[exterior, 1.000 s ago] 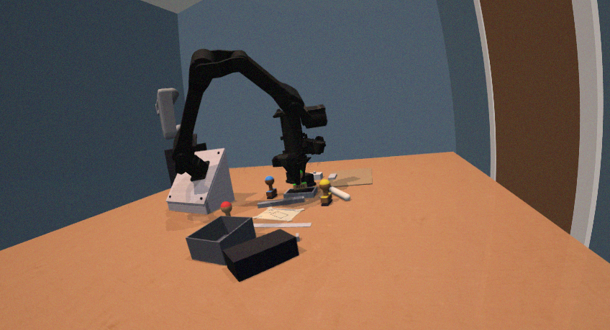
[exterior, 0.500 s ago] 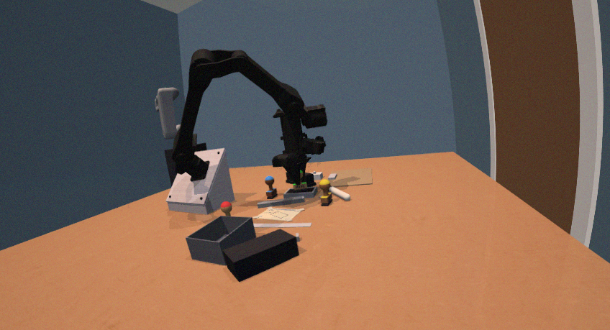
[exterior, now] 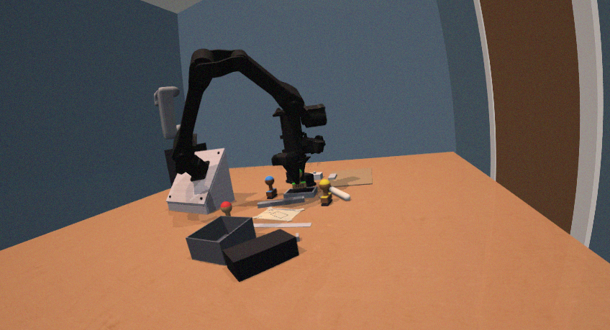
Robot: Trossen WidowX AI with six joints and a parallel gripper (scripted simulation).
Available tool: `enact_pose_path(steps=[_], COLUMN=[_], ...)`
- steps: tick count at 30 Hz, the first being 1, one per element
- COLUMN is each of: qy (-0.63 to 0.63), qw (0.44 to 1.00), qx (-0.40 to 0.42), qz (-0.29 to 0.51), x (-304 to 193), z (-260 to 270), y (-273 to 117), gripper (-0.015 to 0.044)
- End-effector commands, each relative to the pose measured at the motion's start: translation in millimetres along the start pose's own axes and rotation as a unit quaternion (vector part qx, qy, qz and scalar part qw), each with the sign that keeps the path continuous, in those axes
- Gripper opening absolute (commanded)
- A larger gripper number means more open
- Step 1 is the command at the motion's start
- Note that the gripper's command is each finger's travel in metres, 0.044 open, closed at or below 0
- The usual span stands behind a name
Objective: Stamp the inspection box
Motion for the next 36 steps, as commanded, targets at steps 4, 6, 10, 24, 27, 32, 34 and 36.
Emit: enact_pose_path(steps=[4, 6, 10, 24, 27, 32, 34, 36], qy=[0.003, 0.003, 0.003, 0.003, 0.003, 0.003, 0.003, 0.003], qw=[1.0, 1.0, 1.0, 1.0, 1.0, 1.0, 1.0, 1.0], qx=[0.001, 0.001, 0.001, 0.002, 0.002, 0.002, 0.002, 0.002], qz=[-0.001, -0.001, -0.001, -0.001, -0.001, -0.001, -0.001, -0.001], x=[0.8, 0.8, 1.1, 1.7, 1.7, 1.4, 1.3, 1.1], z=[0.4, 0.4, 0.6, 1.2, 1.2, 1.1, 1.0, 0.8], y=[-4.2, -5.0, -9.0, -31.5, -36.4, -44.6, -48.0, -51.3], gripper=[0.0, 0.0, 0.0, 0.0, 0.0, 0.0, 0.0, 0.0])
Point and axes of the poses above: the point midway between the two fingers, 35 mm back from their tips, its own y axis out along the fingers, its own z axis across the jaws, x = y × z, the point moved 6 cm from there along -y, back along the fingers, and after that the axes turned 7 degrees about y, right-handed, at the moved point
